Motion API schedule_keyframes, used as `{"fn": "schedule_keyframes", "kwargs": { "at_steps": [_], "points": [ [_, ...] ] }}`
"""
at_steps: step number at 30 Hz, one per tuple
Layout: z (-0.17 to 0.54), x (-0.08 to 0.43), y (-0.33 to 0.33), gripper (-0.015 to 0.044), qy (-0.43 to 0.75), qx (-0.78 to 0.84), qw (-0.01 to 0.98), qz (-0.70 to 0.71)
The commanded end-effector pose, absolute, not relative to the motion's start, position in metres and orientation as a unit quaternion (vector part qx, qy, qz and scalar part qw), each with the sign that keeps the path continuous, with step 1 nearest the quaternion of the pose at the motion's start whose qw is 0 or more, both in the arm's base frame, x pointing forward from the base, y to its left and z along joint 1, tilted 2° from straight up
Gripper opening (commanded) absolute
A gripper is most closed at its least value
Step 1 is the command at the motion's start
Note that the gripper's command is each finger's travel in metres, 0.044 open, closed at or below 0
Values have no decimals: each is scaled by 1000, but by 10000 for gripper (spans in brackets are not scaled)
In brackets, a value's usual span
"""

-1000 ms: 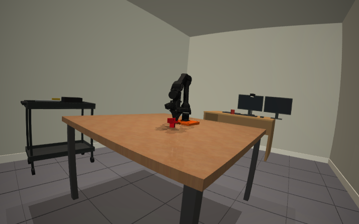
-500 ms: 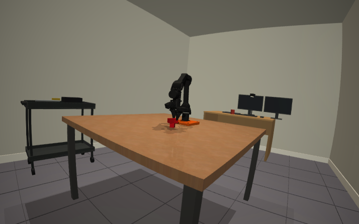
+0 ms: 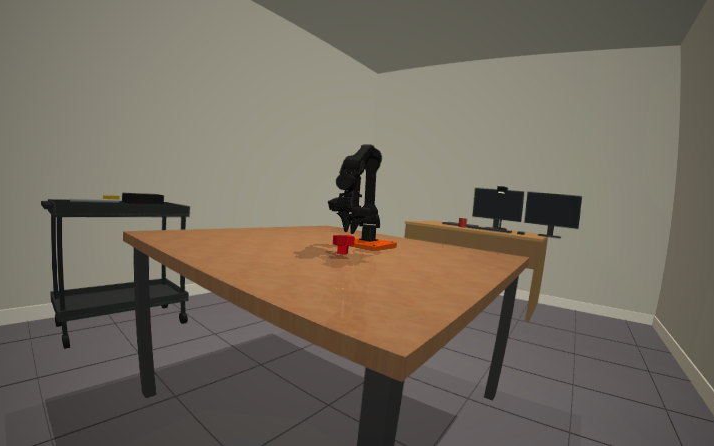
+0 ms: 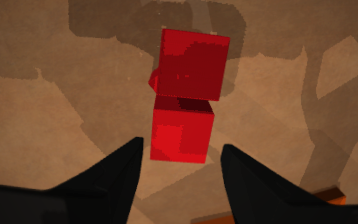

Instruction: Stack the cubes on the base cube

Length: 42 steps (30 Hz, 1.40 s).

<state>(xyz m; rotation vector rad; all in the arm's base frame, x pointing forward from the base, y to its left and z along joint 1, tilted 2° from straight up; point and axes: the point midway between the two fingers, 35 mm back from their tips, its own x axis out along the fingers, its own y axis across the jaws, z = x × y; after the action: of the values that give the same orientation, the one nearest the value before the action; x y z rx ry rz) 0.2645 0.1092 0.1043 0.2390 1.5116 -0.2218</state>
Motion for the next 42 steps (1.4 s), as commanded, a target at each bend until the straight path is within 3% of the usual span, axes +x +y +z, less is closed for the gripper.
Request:
{"fn": "schedule_keyframes", "kwargs": {
  "at_steps": [1,26,33,42],
  "points": [
    [112,265,110,205,680,110,718,-99],
    [143,263,109,205,680,110,718,-99],
    [150,263,109,389,681,108,717,-98],
    [151,261,118,400,682,108,716,-98]
  ]
}}
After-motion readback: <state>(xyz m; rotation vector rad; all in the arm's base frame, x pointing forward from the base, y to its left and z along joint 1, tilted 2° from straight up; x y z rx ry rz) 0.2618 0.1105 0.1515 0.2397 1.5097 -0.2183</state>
